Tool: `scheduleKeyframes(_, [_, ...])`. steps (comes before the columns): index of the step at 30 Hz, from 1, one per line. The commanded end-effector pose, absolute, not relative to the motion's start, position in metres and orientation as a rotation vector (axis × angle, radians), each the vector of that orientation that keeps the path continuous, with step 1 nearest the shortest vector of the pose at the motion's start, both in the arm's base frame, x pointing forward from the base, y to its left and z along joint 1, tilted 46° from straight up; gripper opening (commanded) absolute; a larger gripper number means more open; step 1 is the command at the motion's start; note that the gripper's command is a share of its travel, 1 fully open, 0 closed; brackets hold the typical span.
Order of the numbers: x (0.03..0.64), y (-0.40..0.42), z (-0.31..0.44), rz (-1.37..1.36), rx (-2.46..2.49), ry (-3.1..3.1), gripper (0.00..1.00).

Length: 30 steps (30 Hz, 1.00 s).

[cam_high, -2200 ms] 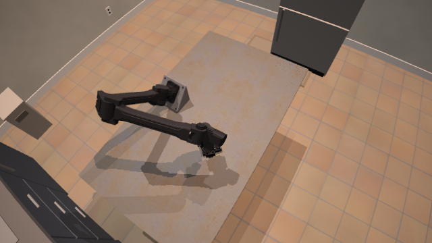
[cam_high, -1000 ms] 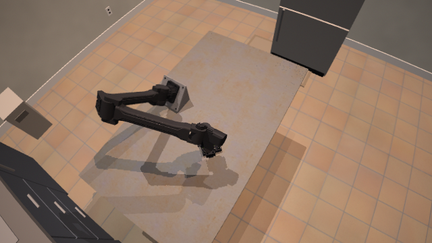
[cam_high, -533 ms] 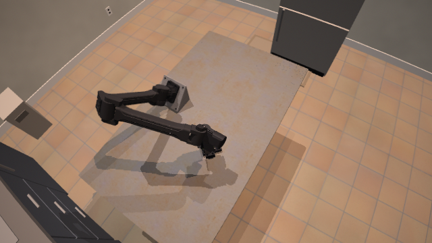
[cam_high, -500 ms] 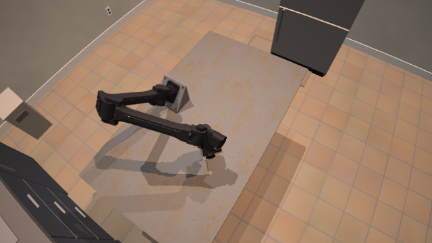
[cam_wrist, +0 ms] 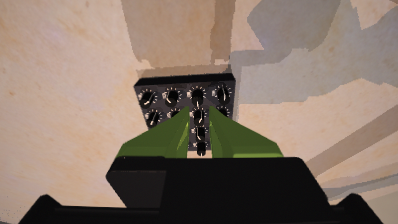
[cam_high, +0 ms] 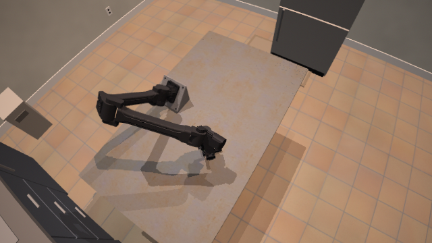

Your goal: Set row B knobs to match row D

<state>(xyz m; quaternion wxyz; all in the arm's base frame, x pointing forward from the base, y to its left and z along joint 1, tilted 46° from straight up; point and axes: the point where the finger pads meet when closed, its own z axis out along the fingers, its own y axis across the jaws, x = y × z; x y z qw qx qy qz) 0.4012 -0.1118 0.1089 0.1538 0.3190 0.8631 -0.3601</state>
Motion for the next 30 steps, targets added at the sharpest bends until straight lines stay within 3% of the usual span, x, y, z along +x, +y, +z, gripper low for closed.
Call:
scheduleKeyframes(1, [0.404, -0.115, 0.105, -1.037, 0.902, 2.481, 0.19])
scheduleKeyframes(30, [0.408, -0.119, 0.100, -1.030, 0.894, 2.479, 0.19])
